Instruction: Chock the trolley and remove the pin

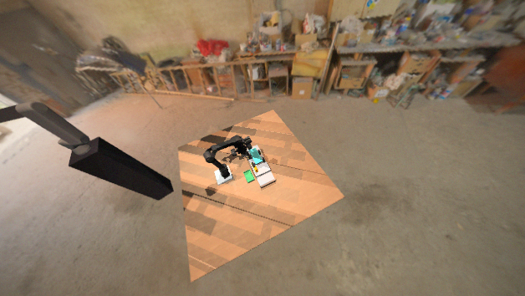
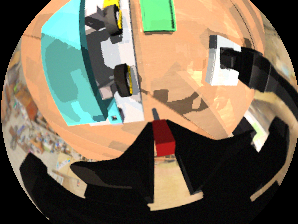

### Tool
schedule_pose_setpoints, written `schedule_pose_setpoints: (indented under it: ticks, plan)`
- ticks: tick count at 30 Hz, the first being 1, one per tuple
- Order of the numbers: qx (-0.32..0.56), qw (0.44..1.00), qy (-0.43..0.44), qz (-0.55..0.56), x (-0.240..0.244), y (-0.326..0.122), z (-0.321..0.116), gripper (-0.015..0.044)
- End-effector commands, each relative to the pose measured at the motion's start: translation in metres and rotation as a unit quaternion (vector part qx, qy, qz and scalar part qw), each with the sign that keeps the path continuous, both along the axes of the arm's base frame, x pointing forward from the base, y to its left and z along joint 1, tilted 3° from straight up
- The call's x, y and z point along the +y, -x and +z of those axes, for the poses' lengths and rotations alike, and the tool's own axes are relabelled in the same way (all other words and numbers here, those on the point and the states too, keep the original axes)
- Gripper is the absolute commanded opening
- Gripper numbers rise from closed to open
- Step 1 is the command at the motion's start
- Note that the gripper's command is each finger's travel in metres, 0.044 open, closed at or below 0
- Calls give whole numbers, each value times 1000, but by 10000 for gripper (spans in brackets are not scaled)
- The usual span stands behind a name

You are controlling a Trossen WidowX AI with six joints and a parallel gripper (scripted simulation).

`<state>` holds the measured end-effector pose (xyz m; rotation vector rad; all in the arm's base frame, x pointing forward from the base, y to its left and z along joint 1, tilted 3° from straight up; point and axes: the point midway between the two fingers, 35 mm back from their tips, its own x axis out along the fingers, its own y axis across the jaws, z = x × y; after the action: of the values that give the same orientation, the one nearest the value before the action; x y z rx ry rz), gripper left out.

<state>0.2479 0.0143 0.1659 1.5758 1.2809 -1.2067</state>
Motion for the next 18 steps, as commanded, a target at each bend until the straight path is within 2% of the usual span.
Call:
schedule_pose_setpoints:
  ticks: [1,18]
  plan:
    - [4,1000,-2,2,-14,4,-3,0]
    - [4,1000,1,2,-82,18,-13,0]
